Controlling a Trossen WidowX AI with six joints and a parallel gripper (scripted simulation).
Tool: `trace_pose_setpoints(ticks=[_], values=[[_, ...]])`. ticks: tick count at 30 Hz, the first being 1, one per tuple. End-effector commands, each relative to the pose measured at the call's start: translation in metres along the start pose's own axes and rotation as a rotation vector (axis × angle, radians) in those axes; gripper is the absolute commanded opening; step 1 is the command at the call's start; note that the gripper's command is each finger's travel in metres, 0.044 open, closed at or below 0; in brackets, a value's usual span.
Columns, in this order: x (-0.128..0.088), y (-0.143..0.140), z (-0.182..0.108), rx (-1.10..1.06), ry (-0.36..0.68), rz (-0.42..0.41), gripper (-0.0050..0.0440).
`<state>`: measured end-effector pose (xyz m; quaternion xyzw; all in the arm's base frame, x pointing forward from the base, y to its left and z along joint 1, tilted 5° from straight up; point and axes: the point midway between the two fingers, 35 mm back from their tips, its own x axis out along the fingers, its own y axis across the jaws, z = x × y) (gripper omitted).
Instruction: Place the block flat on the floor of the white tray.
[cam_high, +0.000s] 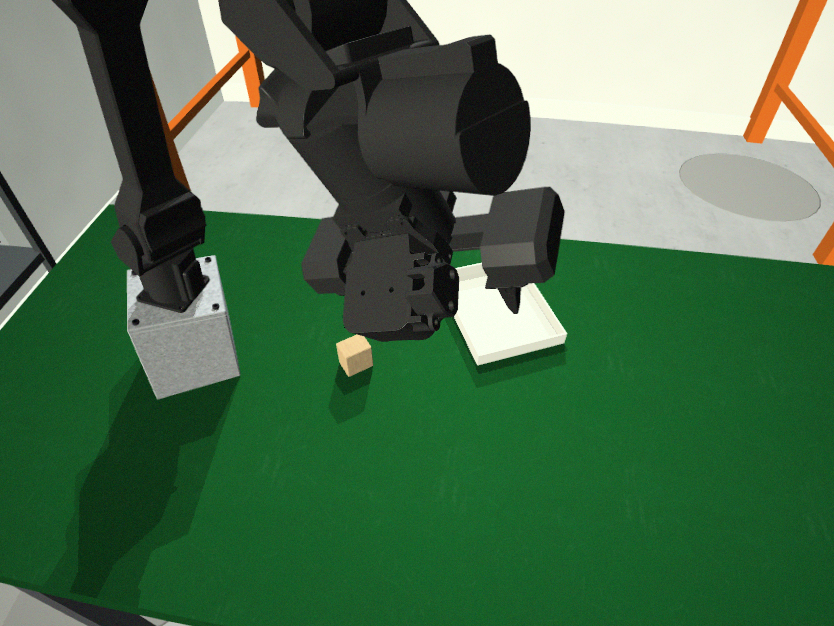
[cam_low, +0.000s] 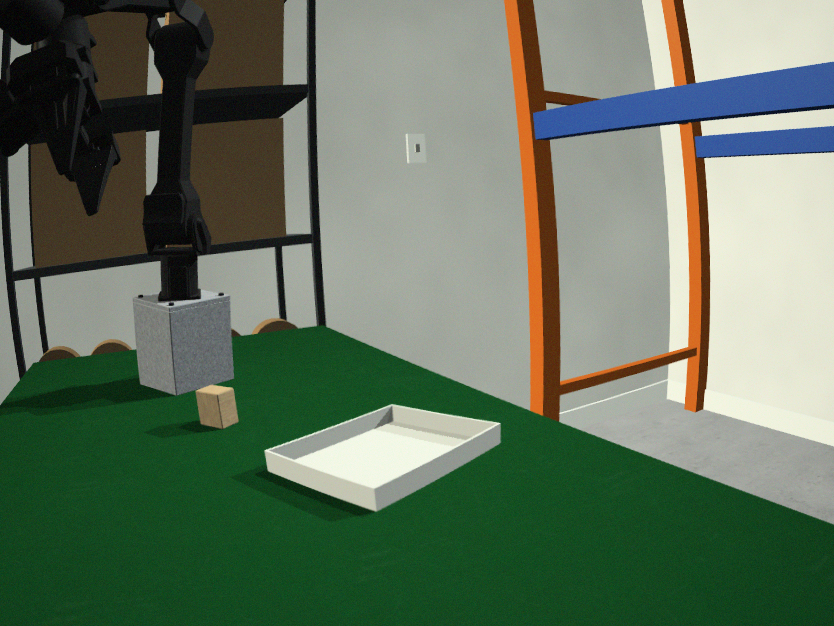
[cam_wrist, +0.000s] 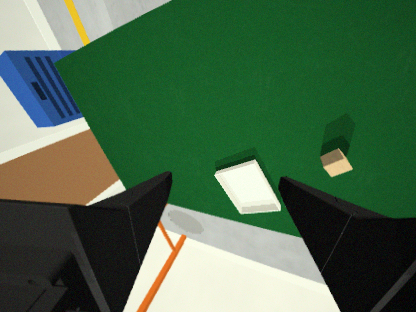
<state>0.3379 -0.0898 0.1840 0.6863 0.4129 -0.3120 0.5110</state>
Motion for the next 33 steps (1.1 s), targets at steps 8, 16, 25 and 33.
trace_pose_setpoints(ticks=[8, 16, 25, 33], values=[[-0.008, 0.005, -0.002, -0.012, -0.007, 0.024, 0.04], [-0.008, 0.005, -0.002, -0.012, -0.007, 0.024, 0.04], [0.013, -0.01, -0.012, 0.069, -0.013, -0.025, 0.0], [0.063, -0.059, -0.038, 0.279, -0.066, -0.15, 0.0]])
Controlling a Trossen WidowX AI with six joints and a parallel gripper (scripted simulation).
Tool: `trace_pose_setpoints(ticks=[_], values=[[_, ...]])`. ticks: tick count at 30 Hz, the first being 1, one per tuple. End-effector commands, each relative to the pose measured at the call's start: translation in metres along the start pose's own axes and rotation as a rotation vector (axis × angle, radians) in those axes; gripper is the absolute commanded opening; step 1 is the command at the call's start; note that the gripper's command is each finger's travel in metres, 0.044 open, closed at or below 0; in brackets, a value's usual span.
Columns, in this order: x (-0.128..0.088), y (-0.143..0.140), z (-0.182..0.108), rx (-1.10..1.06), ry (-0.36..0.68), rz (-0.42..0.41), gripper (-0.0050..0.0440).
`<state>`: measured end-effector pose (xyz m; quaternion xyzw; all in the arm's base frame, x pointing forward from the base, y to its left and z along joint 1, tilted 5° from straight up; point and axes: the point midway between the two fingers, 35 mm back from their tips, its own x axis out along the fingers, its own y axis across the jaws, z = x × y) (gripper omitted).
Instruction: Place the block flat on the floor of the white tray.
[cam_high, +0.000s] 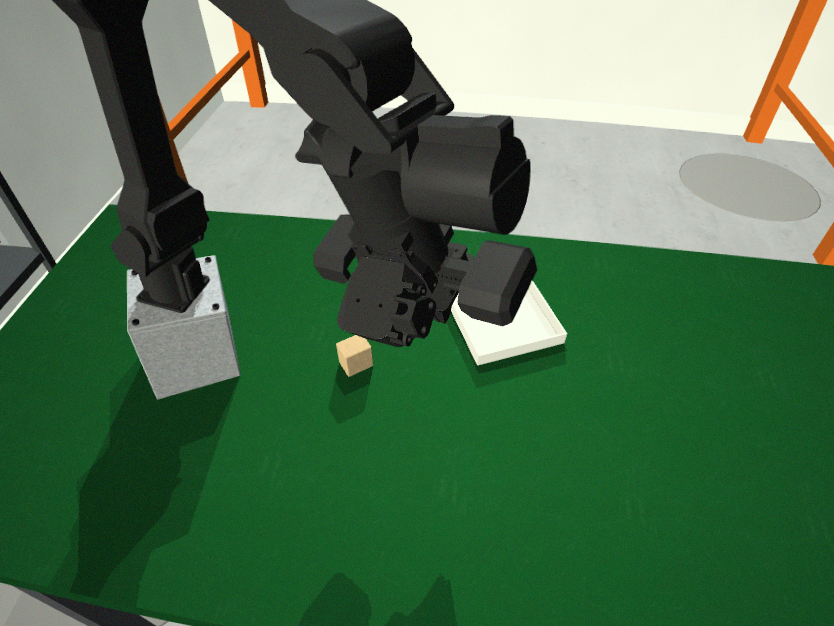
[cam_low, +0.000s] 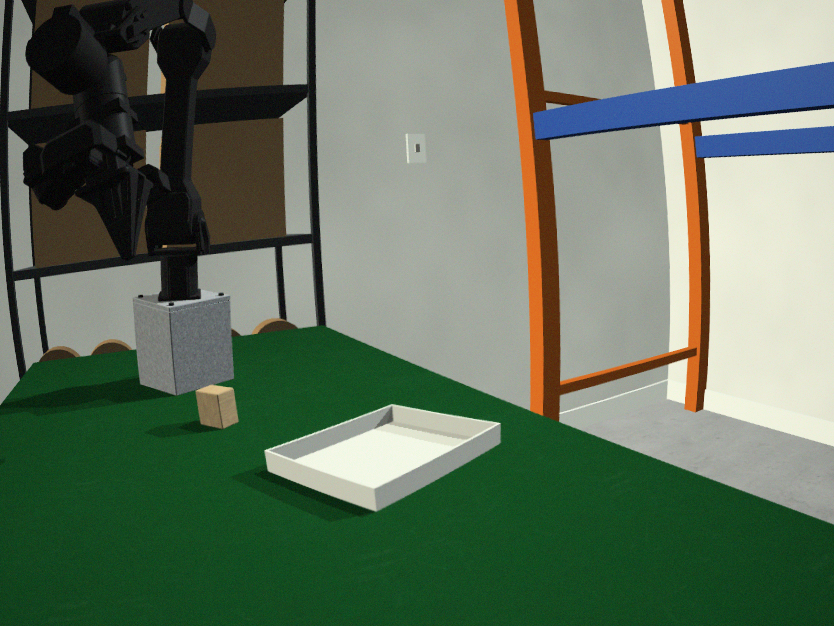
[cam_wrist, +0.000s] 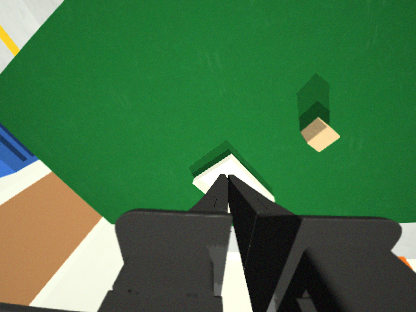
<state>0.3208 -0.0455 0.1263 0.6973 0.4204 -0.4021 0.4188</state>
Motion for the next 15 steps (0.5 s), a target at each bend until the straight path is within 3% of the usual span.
trace_pose_setpoints(ticks=[1, 5, 15], values=[[0.012, -0.013, -0.01, 0.073, -0.027, 0.003, 0.0], [0.043, -0.047, -0.017, 0.199, -0.084, -0.057, 0.0], [0.081, -0.107, -0.019, 0.382, -0.199, -0.114, 0.0]])
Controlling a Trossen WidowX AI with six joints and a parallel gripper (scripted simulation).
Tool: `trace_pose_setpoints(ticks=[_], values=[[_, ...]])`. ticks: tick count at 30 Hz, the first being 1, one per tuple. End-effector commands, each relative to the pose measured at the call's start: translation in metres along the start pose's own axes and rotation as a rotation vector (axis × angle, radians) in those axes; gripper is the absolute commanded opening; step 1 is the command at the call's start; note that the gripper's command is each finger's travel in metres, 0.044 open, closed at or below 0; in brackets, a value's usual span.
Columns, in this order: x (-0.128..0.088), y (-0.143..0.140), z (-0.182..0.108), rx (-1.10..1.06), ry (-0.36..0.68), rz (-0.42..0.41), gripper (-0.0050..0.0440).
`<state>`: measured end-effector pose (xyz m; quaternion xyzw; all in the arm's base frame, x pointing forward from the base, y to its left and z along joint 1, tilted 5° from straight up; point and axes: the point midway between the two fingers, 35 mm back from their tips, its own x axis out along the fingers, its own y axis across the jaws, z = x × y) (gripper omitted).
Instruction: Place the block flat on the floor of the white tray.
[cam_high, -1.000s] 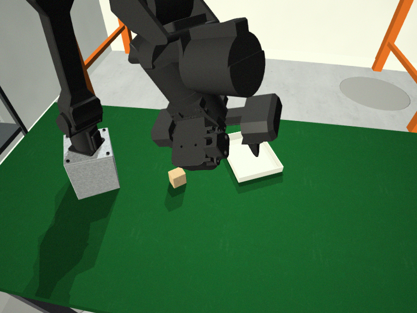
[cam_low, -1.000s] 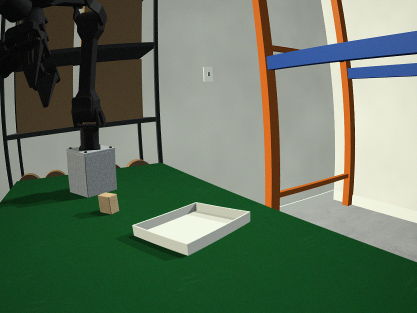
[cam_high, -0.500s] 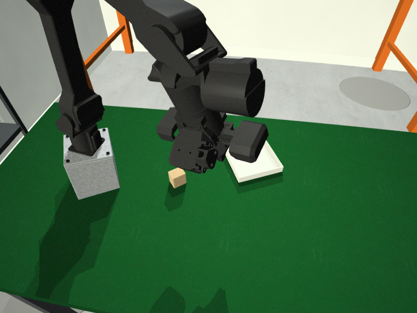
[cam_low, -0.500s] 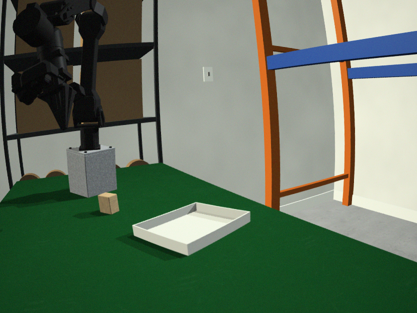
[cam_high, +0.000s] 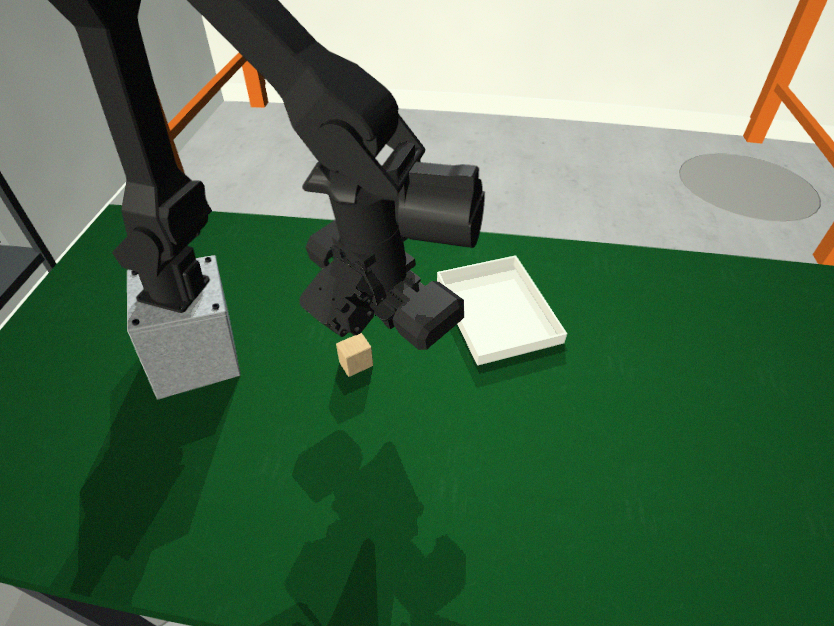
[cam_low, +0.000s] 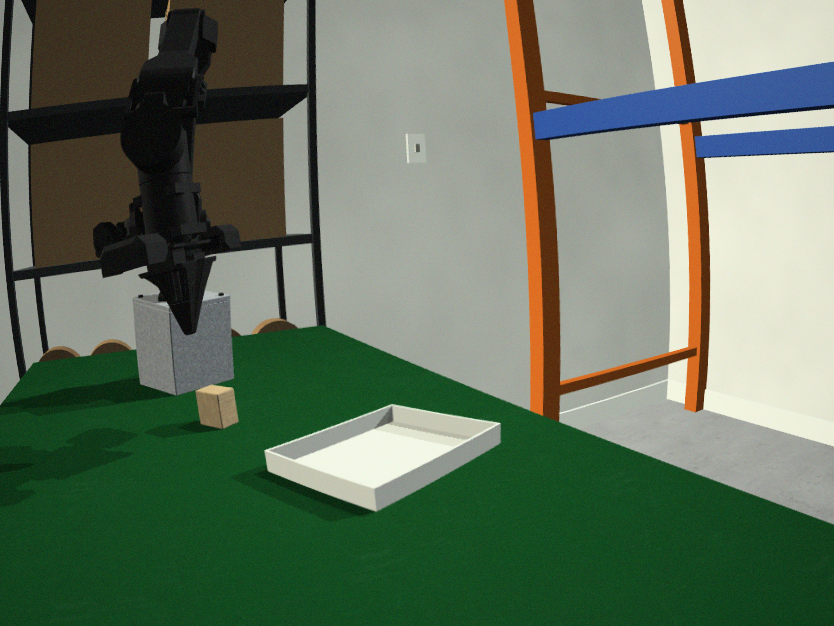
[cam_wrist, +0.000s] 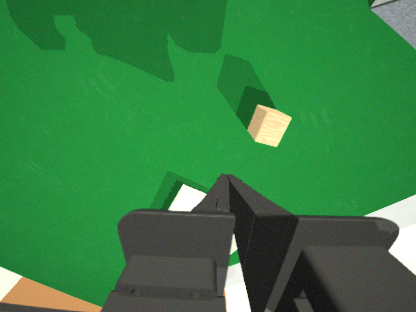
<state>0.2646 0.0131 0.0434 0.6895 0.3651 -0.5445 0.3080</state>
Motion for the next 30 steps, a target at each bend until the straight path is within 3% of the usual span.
trace_pose_setpoints(ticks=[1, 10, 30], values=[[0.017, -0.025, 0.003, 0.102, -0.051, 0.021, 0.0], [0.04, -0.058, 0.018, 0.209, -0.126, 0.021, 0.0], [0.041, -0.059, 0.018, 0.213, -0.129, 0.022, 0.0]])
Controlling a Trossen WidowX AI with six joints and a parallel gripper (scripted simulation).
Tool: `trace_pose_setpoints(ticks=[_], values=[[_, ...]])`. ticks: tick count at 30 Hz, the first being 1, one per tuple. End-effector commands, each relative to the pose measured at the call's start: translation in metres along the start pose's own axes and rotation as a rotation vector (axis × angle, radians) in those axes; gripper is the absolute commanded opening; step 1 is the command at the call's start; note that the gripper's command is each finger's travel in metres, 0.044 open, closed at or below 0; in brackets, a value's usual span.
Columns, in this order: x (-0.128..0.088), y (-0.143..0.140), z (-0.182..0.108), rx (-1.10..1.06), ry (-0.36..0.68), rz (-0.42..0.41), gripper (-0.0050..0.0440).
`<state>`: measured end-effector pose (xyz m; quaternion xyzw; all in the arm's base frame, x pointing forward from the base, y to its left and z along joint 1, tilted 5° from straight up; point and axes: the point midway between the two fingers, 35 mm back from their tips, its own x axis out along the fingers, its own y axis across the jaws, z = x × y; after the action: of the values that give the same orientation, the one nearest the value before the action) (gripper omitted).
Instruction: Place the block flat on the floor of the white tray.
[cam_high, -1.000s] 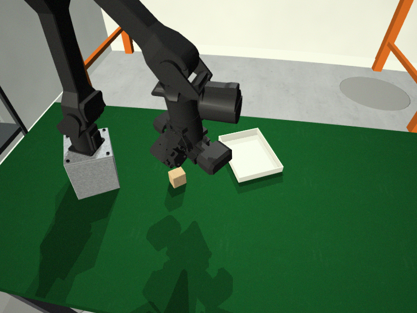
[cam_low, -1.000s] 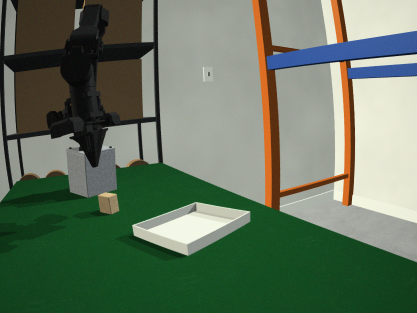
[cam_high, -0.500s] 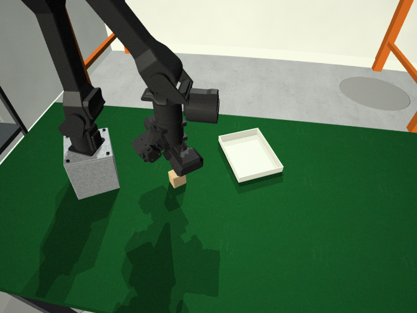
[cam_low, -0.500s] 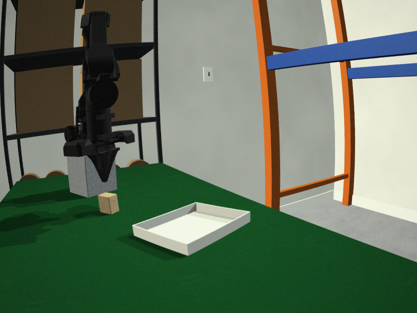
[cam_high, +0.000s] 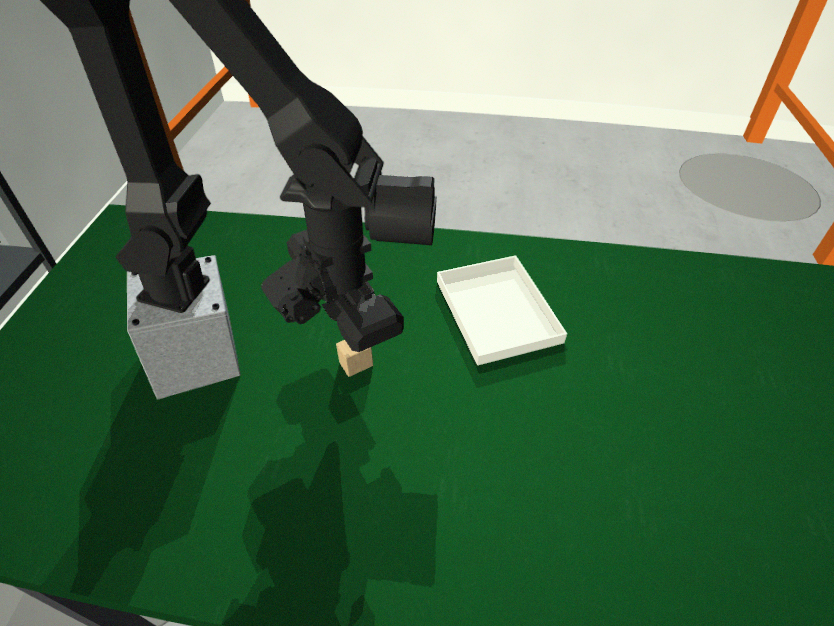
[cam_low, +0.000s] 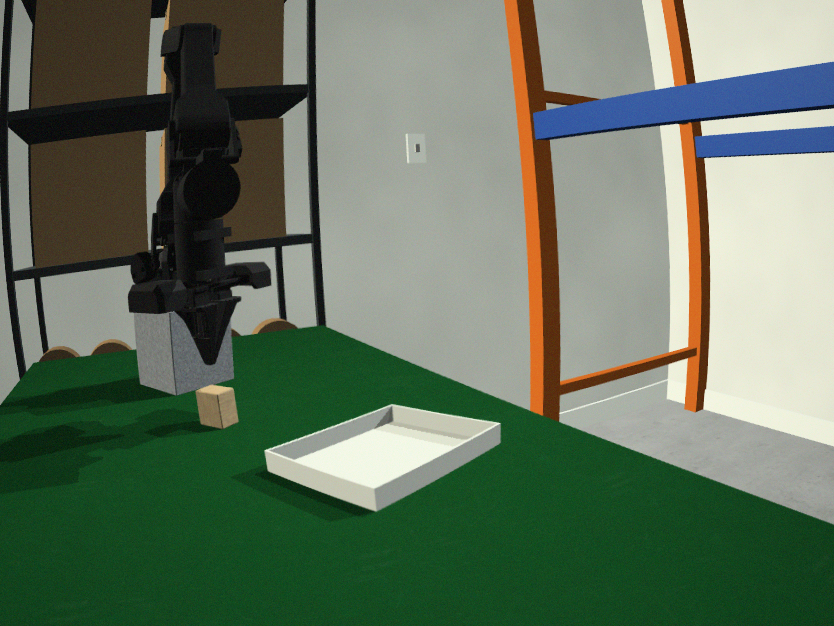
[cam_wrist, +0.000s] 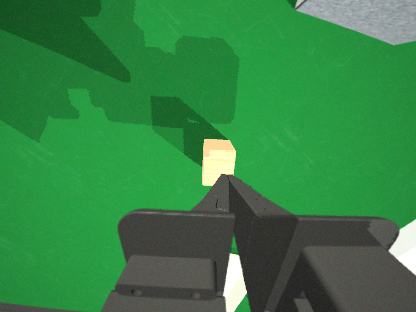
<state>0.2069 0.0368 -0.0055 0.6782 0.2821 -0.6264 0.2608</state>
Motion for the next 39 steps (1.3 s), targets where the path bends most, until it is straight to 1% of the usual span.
trace_pose_setpoints(ticks=[1, 28, 29, 39], values=[[-0.0035, 0.0029, -0.0035, 0.005, 0.015, 0.016, 0.0], [-0.0035, 0.0029, -0.0035, 0.005, 0.015, 0.016, 0.0], [-0.0035, 0.0029, -0.0035, 0.005, 0.015, 0.016, 0.0227], [-0.0034, 0.0029, -0.0035, 0.005, 0.015, 0.016, 0.0227]])
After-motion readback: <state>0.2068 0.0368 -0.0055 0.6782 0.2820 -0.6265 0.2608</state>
